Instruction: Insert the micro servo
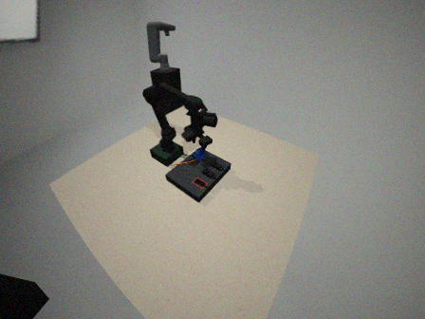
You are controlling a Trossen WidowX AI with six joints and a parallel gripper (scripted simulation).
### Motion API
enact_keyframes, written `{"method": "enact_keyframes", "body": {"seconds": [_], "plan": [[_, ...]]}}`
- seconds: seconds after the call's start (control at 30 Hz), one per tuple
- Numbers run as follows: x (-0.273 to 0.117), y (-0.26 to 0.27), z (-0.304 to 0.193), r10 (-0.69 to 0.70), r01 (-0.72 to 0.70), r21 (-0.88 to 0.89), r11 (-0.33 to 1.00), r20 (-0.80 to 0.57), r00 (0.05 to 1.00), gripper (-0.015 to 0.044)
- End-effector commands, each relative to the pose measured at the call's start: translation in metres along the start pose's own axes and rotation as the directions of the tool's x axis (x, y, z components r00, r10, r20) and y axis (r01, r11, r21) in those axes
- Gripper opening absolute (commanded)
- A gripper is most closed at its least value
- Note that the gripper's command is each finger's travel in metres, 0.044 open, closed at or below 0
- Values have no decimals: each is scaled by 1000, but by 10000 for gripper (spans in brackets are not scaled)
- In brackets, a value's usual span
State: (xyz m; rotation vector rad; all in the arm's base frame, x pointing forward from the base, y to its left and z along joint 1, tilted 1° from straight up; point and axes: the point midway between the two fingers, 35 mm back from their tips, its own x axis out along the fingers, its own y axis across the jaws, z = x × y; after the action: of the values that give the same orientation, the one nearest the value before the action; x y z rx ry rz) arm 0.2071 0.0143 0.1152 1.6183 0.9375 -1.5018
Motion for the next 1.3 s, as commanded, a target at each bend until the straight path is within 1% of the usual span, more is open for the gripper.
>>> {"method": "enact_keyframes", "body": {"seconds": [0.0, 0.13, 0.33, 0.97, 1.27], "plan": [[-1, 0, 8, -16, 14, 52, 999, 36, 999, 440], [2, 0, 8, -16, 14, 52, 999, 36, 999, 440], [24, -1, 9, -16, 15, 52, 999, 36, 999, 440], [45, -1, 10, -16, 15, 52, 999, 36, 999, 440], [45, -1, 10, -16, 15, 52, 999, 36, 999, 204]]}}
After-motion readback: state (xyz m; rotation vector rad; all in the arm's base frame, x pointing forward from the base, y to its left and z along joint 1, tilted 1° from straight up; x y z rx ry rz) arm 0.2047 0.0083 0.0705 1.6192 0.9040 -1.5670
